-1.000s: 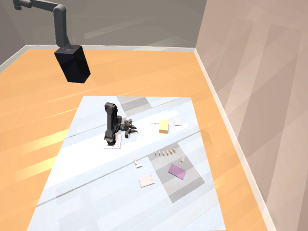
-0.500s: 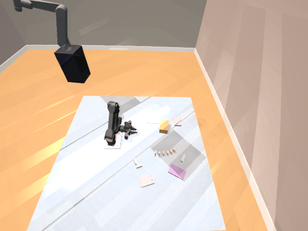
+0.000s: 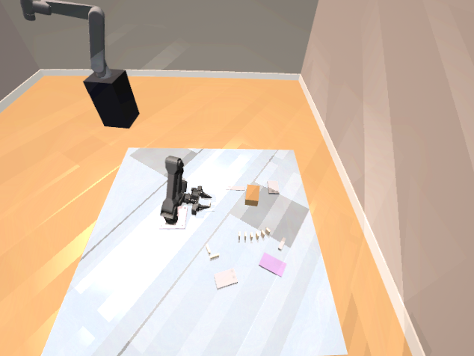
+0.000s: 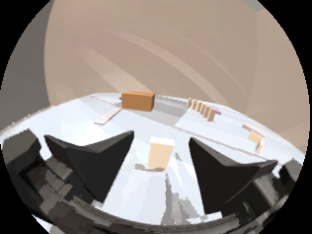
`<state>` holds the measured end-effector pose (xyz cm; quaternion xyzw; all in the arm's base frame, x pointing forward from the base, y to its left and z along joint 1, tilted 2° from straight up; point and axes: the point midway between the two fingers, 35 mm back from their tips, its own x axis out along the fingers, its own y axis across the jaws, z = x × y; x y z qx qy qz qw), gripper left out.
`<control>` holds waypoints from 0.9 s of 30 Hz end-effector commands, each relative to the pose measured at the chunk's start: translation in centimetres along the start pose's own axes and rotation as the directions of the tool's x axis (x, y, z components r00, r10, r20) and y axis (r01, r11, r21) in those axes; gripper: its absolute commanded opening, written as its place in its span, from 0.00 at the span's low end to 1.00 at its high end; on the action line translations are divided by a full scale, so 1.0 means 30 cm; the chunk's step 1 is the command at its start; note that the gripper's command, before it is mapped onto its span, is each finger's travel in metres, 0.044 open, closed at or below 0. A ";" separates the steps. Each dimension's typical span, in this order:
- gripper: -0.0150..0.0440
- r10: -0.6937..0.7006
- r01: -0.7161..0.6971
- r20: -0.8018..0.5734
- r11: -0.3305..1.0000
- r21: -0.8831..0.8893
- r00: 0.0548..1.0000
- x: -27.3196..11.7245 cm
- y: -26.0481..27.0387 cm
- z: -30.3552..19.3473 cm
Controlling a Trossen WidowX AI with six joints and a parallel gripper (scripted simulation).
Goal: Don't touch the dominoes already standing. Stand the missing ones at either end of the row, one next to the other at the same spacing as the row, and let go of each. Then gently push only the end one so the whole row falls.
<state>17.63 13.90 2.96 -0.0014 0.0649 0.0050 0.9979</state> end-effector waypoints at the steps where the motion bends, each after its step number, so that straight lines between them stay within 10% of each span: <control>1: 0.97 -0.005 0.005 0.003 1.000 0.002 1.000 0.000 -0.004 0.001; 27: 1.00 0.021 -0.039 -0.154 0.993 -0.112 0.988 0.063 0.096 0.140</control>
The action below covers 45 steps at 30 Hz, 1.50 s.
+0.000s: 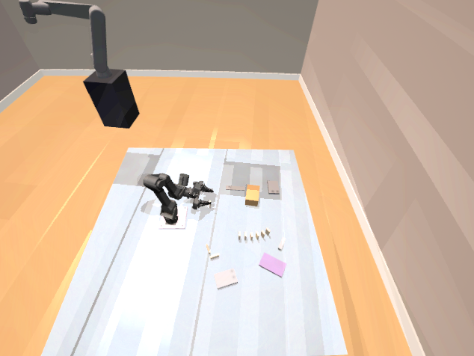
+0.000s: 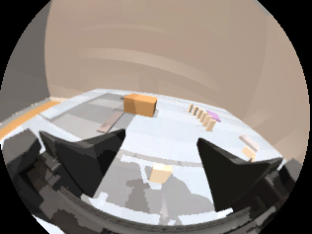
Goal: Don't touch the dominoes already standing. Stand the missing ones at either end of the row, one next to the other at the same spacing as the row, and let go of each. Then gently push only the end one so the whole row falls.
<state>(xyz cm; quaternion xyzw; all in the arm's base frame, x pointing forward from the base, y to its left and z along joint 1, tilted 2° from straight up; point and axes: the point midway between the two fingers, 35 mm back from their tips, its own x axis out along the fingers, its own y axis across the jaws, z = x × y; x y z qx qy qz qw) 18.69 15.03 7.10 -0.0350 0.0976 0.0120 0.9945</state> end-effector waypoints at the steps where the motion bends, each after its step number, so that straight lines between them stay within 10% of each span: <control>1: 1.00 0.024 -0.035 -0.138 0.997 -0.074 0.990 0.069 0.078 0.001; 14: 1.00 0.007 -0.105 -0.837 0.993 -0.061 0.548 0.158 0.038 0.042; 22: 1.00 0.078 -0.006 -0.976 0.997 0.079 0.204 0.043 -0.046 0.158; 45: 1.00 0.084 0.003 -0.980 0.996 0.086 0.183 0.064 -0.036 0.035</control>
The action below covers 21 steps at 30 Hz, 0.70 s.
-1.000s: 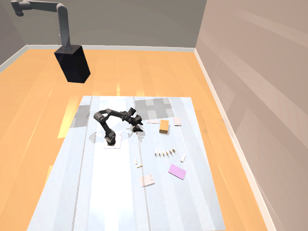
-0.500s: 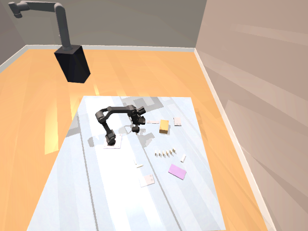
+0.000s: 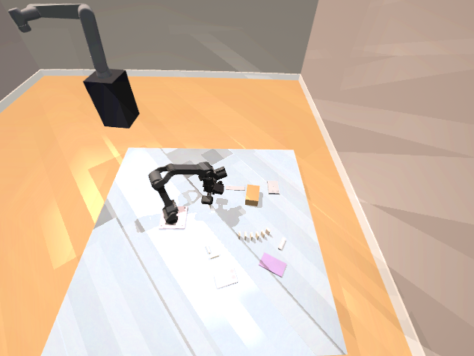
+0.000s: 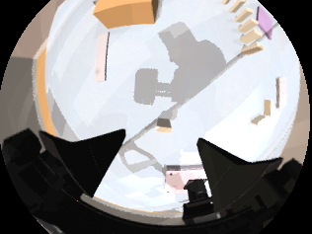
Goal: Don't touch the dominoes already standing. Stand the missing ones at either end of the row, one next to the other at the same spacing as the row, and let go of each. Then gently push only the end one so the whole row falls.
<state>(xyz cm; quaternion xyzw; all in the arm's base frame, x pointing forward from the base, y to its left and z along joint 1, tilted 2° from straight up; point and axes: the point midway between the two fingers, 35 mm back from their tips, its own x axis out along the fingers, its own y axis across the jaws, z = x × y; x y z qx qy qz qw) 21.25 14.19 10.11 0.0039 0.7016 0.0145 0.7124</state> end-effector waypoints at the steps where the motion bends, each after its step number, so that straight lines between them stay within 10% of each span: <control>1: 1.00 -0.009 0.010 -0.027 1.000 0.004 1.000 0.100 -0.007 -0.018; 21: 0.91 -0.009 0.009 -0.027 1.000 0.004 1.000 0.208 -0.011 -0.025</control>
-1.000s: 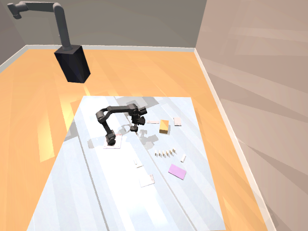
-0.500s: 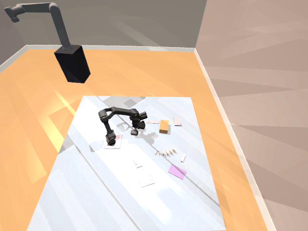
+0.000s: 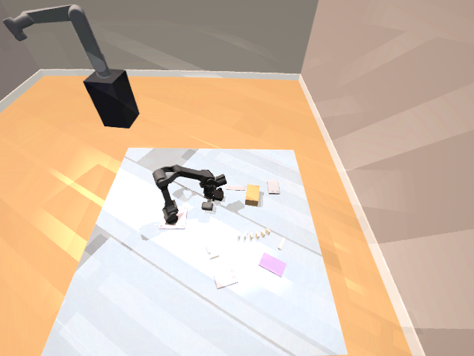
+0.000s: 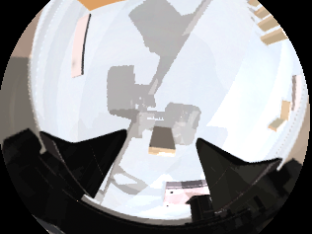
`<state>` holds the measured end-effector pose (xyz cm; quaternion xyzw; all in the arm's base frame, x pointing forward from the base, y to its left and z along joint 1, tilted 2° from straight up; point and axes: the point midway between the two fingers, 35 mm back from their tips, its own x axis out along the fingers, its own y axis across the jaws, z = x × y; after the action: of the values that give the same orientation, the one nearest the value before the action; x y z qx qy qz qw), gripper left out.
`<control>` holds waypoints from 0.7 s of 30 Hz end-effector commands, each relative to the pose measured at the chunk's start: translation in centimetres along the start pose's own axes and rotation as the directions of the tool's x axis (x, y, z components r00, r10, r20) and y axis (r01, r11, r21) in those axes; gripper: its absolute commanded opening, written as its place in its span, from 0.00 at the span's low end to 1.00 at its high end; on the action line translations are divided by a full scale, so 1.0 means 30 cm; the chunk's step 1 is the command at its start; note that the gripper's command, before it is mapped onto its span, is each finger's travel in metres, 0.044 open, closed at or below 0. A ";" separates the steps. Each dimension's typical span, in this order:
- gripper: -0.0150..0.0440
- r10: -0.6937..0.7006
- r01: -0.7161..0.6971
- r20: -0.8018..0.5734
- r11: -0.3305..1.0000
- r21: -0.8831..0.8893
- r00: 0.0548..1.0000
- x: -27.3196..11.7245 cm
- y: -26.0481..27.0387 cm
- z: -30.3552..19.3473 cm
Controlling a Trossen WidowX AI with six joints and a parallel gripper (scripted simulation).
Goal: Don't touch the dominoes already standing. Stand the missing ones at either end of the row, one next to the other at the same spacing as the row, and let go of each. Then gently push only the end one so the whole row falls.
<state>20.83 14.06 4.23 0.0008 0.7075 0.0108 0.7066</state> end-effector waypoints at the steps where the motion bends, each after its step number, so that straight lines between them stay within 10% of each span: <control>1: 0.87 0.000 0.000 -0.011 1.000 0.003 1.000 0.012 -0.002 -0.008; 11: 0.44 0.000 0.000 -0.011 1.000 0.003 1.000 0.012 -0.002 -0.008; 21: 0.44 0.000 0.000 -0.011 1.000 0.003 1.000 0.005 -0.001 -0.006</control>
<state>20.69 13.98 3.96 -0.0002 0.7096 0.0097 0.7045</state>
